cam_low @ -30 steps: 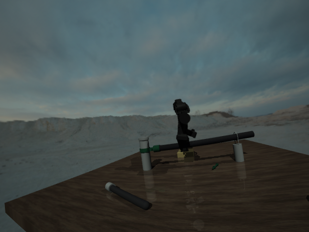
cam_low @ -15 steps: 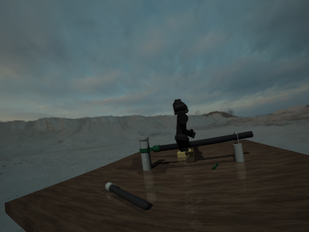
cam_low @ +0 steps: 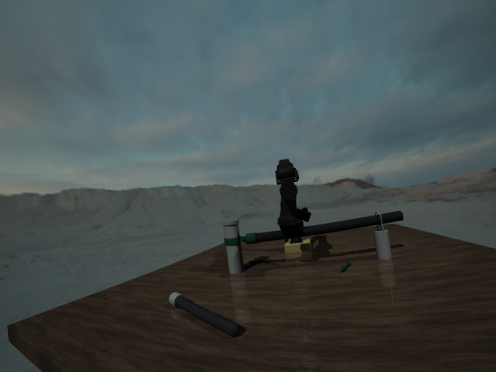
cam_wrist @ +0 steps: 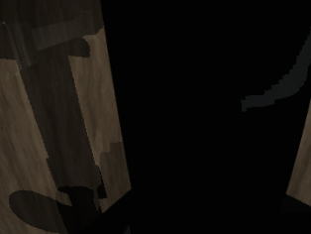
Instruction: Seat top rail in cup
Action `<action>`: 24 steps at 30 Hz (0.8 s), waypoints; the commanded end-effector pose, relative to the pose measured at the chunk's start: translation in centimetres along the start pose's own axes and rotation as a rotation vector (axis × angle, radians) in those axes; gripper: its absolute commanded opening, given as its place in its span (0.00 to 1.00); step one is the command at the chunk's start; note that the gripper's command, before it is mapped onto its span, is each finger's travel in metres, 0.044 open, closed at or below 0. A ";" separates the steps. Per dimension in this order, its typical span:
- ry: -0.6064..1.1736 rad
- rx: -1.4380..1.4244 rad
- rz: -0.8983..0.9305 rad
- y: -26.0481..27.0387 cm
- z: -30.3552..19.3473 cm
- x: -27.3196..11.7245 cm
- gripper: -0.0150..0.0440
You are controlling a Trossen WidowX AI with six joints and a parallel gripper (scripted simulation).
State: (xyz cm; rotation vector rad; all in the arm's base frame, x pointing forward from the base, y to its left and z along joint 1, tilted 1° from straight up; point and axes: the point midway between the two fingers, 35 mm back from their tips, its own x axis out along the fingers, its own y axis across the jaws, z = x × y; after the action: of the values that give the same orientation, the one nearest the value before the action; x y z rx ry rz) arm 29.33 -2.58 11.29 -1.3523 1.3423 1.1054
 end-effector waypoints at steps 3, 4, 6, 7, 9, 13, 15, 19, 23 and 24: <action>0.012 0.004 -0.005 0.0 -0.8 0.0 0.25; 0.012 0.004 -0.005 0.0 -0.9 0.0 0.25; 0.012 0.004 -0.005 0.0 -1.0 0.0 0.25; 0.012 0.004 -0.005 0.0 -1.1 0.0 0.25; 0.012 0.004 -0.005 0.0 -1.2 0.0 0.25; 0.013 0.004 -0.005 0.0 -1.5 0.1 0.25; 0.013 0.004 -0.005 0.0 -1.7 0.1 0.25; 0.001 0.001 0.001 0.1 -1.2 0.2 0.25; 0.001 0.001 0.001 0.1 -1.2 0.2 0.25; 0.001 0.001 0.001 0.1 -1.2 0.2 0.25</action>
State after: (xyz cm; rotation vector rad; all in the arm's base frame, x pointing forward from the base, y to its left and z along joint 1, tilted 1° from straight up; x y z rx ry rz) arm 29.27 -3.83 11.31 -1.3516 1.3448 1.1054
